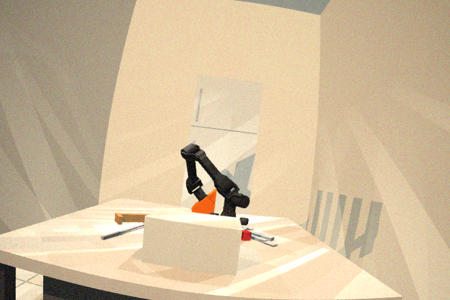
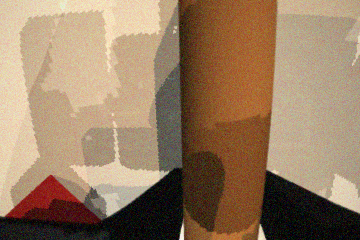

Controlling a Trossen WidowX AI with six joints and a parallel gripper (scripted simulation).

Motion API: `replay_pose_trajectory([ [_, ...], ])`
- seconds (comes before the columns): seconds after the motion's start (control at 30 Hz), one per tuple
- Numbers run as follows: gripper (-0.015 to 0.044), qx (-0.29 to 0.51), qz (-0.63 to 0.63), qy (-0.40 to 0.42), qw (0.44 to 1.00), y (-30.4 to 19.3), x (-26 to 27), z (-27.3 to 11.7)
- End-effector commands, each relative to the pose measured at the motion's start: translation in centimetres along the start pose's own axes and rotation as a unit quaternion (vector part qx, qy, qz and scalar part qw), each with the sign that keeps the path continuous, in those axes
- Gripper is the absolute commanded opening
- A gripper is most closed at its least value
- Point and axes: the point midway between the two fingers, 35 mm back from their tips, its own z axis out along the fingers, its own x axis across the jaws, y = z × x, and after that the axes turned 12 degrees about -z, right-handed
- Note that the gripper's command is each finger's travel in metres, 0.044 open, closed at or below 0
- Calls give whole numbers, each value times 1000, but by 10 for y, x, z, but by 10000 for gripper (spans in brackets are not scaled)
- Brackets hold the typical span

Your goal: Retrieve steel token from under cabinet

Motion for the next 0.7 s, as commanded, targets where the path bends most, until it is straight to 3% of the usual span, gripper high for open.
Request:
replay_pose_trajectory([
  [0.0,0,0,0,1,1000,8,-1,0],
  [0.67,0,-1,1,1,1000,37,-8,0],
])
